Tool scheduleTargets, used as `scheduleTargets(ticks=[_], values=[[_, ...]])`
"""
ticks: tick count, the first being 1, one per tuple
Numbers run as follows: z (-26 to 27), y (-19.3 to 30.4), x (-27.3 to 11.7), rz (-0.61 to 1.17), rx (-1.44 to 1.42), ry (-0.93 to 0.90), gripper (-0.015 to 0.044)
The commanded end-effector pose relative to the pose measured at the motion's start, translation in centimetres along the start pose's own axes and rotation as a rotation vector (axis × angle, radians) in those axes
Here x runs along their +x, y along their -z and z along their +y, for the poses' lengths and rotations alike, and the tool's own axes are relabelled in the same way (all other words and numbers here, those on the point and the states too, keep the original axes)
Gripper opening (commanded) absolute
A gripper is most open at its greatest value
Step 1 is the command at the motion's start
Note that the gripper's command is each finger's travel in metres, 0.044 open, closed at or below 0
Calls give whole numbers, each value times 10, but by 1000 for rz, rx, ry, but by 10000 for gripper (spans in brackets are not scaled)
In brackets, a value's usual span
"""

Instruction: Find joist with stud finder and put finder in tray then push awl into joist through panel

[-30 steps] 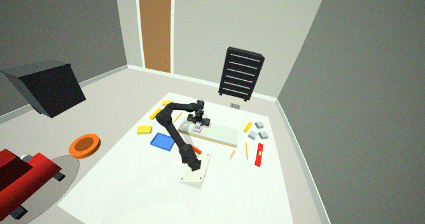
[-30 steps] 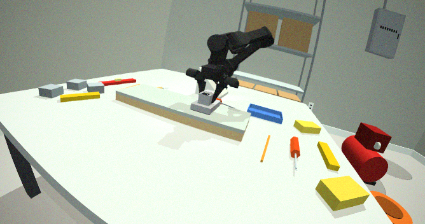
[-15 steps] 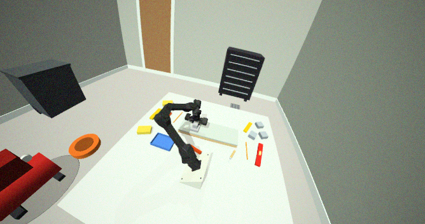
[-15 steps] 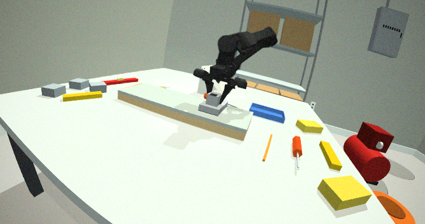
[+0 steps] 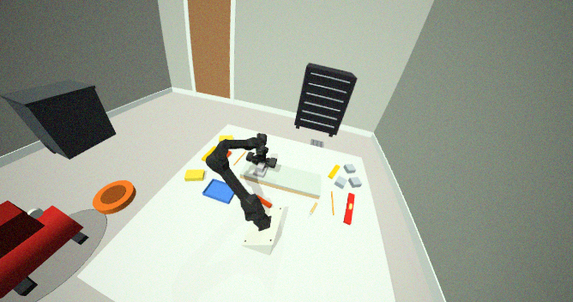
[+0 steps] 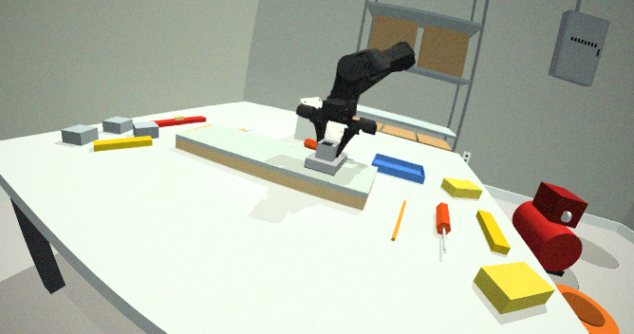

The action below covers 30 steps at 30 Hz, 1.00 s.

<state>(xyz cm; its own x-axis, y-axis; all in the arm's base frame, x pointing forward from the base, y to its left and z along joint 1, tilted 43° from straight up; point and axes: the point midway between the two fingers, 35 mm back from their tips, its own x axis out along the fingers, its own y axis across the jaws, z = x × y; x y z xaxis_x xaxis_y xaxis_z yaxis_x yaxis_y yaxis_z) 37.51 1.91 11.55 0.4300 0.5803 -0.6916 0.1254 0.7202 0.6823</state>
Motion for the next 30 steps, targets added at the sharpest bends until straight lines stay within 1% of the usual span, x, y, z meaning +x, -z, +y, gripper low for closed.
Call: scheduleTargets(ticks=[1,30], values=[[11,1,0,2,-7,-6,0],[52,1,-1,1,-7,-8,0]])
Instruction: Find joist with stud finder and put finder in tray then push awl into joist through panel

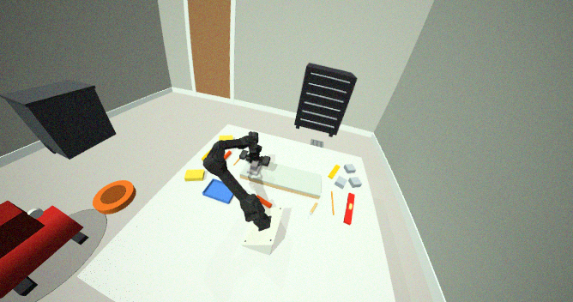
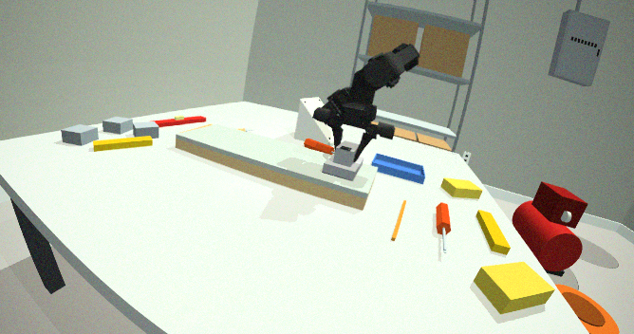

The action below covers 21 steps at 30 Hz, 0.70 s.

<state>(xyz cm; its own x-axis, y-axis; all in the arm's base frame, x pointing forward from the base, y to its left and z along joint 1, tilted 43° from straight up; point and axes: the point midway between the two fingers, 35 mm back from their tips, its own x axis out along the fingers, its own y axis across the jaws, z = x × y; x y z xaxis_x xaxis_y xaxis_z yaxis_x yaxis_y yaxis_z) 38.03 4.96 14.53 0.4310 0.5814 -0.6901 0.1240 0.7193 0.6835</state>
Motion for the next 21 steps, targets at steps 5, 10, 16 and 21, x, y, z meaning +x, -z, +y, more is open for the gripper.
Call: scheduleTargets(ticks=[5,10,16,21], values=[[15,1,0,2,-6,-6,0],[10,0,0,0,-3,-3,0],[12,0,0,1,-5,-4,0],[8,1,0,2,-6,-6,0]])
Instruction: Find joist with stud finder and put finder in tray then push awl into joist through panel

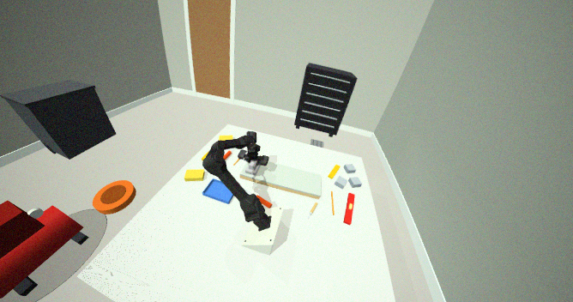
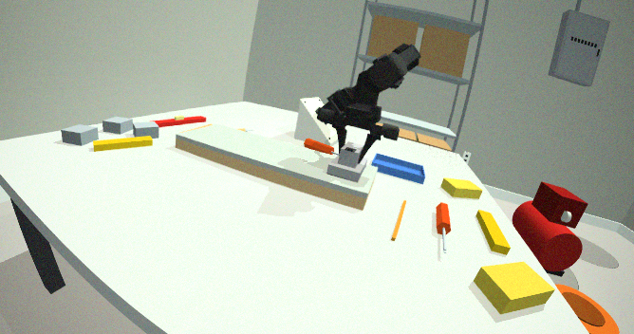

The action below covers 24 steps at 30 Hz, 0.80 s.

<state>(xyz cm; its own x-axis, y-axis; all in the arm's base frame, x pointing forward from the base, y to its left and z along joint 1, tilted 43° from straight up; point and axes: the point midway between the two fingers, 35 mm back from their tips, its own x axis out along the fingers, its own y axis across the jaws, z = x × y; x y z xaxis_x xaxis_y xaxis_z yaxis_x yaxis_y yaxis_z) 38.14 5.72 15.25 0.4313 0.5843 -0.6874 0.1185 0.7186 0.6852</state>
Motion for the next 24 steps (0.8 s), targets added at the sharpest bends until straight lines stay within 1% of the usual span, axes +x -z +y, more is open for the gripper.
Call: scheduleTargets(ticks=[1,24], values=[[-4,1,0,2,-2,-2,0],[-37,1,0,2,-2,0,0]])
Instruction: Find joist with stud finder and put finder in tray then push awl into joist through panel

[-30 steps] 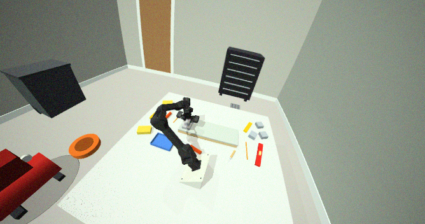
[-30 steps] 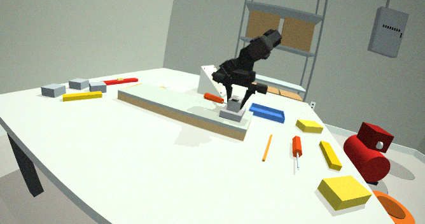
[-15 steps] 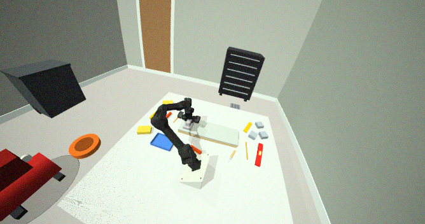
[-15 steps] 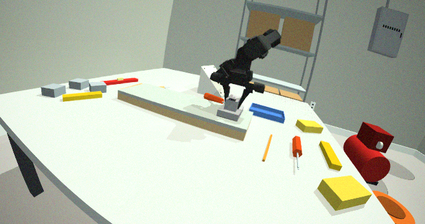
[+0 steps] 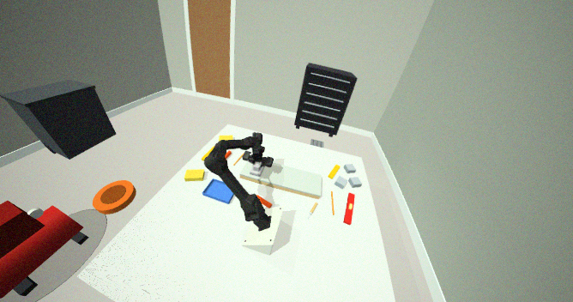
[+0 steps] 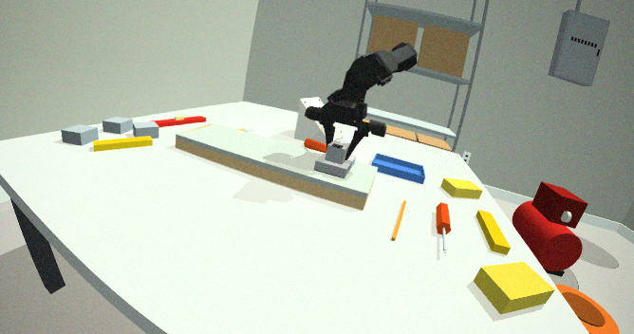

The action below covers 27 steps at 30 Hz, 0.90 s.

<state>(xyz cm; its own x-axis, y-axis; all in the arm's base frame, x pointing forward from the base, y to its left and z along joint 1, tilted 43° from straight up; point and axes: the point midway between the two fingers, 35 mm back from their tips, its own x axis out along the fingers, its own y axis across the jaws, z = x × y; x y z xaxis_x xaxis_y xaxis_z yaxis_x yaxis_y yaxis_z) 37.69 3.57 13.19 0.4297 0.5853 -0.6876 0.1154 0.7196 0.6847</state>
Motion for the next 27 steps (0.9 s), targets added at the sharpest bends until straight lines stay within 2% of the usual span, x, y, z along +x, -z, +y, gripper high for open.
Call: scheduleTargets(ticks=[1,27], values=[[-8,0,1,0,1,0,0],[-45,0,1,1,1,2,0]])
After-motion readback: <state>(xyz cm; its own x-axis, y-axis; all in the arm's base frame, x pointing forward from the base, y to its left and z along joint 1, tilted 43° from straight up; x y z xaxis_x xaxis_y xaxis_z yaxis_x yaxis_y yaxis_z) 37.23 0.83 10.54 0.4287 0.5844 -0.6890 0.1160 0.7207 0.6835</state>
